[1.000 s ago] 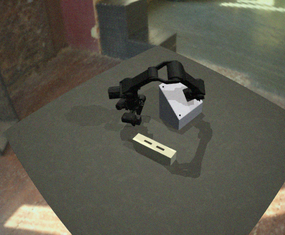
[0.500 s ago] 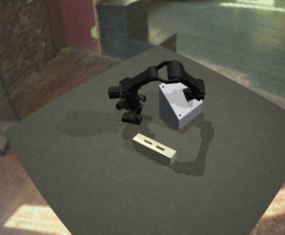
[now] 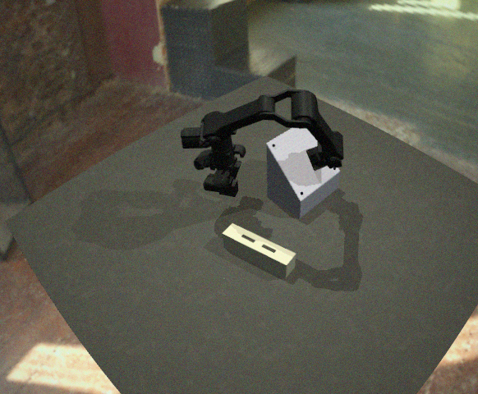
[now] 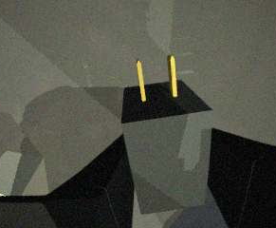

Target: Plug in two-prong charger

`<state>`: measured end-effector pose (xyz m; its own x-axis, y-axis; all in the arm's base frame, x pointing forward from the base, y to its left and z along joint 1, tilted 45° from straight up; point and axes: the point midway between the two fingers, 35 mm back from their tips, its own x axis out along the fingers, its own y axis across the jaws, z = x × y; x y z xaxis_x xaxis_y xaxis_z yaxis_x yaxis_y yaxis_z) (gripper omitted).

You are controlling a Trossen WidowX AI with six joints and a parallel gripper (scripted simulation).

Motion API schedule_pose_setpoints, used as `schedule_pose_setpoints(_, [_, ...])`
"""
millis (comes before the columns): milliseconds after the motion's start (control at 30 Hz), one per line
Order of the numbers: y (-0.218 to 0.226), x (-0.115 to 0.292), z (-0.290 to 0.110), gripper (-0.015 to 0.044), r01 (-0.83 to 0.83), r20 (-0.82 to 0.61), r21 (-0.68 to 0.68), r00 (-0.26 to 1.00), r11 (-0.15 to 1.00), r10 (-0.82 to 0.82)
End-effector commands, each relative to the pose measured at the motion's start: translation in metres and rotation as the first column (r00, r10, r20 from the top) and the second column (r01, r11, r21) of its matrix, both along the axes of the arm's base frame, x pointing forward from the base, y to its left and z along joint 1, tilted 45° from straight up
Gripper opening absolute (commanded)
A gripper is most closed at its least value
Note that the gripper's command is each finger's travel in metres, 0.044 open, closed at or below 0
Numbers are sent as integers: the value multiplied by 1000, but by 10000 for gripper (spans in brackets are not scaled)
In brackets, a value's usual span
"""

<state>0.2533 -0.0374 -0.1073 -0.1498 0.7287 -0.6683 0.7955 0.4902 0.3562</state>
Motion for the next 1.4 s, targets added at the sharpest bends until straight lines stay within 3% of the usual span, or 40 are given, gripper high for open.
schedule_pose_setpoints(0, [2, -1, 4, 0, -26, 21, -2, 999, 1000, 26])
schedule_pose_setpoints(667, [40, -5, 26, 0, -256, 248, -16, 935, 966, 252])
schedule_pose_setpoints(1367, [79, -20, 46, 0, -481, 465, -73, 758, 873, 457])
